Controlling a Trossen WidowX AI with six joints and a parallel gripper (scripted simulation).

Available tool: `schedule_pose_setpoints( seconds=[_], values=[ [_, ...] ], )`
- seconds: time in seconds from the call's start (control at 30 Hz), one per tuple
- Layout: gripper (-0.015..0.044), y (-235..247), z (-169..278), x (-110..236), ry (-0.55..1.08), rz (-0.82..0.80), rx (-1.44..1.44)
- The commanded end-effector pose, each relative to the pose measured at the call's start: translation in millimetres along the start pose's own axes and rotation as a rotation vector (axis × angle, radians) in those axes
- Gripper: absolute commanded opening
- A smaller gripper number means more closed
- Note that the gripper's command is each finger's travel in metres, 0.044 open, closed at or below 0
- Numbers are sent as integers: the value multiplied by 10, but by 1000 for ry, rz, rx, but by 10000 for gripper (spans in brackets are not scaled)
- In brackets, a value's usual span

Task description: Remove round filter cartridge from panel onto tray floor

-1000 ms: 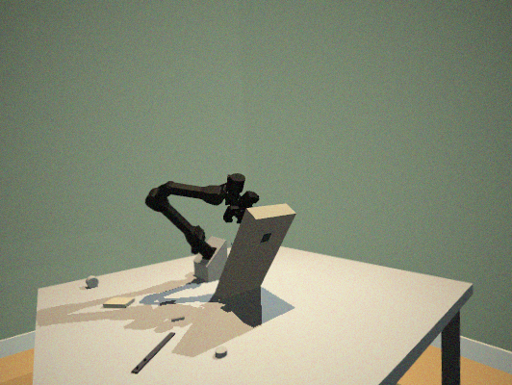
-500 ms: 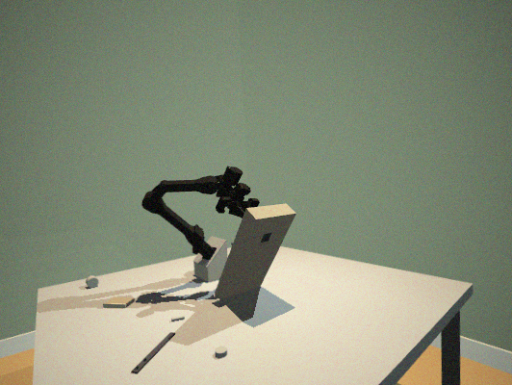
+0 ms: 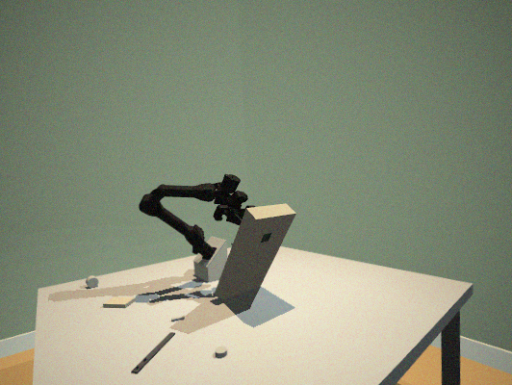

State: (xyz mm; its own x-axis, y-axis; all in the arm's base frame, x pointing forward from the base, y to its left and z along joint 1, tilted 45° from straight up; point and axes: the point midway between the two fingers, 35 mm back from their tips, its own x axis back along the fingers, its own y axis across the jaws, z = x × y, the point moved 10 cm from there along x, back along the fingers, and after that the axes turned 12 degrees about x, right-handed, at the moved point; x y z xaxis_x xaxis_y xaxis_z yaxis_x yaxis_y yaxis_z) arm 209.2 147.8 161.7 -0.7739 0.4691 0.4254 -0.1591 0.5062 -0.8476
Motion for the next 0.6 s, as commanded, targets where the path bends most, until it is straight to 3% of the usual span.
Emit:
schedule_pose_setpoints(
  seconds=[0.0, 0.3, 0.43, 0.57],
  values=[
    [0, 26, 114, -9, -5, 3, -9],
    [0, 113, 377, -42, -4, 3, -9],
    [105, 102, 311, -40, 1, 2, -5],
    [107, 102, 311, -40, 1, 2, -5]
  ],
)
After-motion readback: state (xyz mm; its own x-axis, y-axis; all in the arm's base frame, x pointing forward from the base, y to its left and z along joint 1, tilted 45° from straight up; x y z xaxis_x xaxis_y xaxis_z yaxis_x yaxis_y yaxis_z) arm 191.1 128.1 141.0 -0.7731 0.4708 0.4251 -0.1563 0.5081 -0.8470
